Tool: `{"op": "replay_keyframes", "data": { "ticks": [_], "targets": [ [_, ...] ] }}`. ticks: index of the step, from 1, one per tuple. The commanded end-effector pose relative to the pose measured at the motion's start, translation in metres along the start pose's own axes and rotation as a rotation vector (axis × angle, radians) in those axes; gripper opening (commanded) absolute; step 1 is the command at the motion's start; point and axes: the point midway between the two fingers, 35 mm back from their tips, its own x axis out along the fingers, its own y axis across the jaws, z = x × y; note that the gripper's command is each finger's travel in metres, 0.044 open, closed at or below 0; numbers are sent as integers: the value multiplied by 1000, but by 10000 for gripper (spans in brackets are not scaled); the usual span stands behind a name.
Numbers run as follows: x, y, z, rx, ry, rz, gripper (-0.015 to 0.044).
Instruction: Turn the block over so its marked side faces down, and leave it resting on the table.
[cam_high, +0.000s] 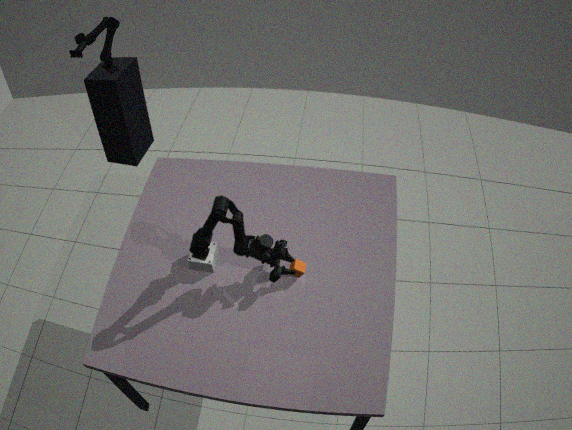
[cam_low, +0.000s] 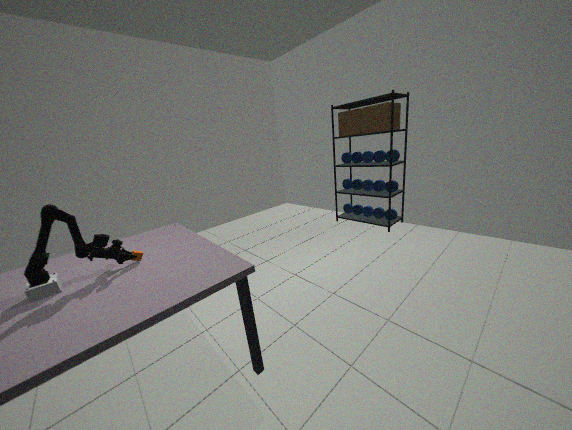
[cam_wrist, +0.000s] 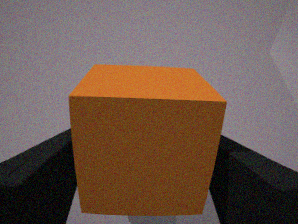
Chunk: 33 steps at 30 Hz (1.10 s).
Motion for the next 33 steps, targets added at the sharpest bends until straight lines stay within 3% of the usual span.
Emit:
{"op": "replay_keyframes", "data": {
  "ticks": [1,9,33],
  "targets": [
    [0,0,1,-4,-5,3,236],
    [0,0,1,-4,-5,3,440],
    [0,0,1,-4,-5,3,440]
  ]
}}
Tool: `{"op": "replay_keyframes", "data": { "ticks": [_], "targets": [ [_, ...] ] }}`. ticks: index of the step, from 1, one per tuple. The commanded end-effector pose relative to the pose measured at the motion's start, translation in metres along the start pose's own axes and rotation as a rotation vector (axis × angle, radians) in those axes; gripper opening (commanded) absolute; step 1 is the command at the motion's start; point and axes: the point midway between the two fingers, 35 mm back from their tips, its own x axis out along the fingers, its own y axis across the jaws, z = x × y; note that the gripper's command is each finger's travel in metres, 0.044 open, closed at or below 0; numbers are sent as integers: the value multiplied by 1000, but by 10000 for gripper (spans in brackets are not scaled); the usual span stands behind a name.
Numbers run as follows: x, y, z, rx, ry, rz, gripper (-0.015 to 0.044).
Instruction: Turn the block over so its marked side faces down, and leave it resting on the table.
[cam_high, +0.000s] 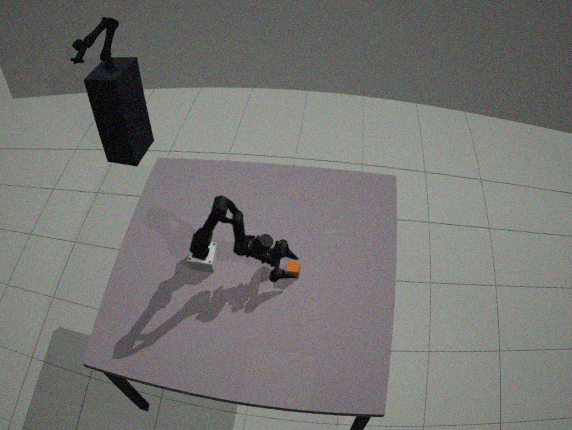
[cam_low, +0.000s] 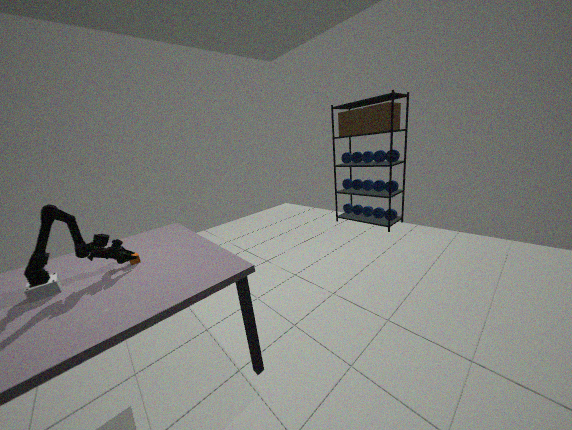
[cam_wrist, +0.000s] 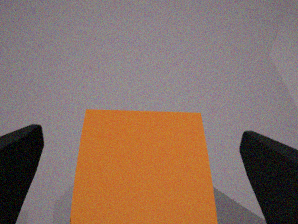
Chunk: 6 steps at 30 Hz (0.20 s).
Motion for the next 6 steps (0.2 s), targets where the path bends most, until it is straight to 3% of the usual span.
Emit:
{"op": "replay_keyframes", "data": {
  "ticks": [1,6],
  "targets": [
    [0,0,0,-4,0,3,440],
    [0,0,0,-4,0,3,440]
  ]
}}
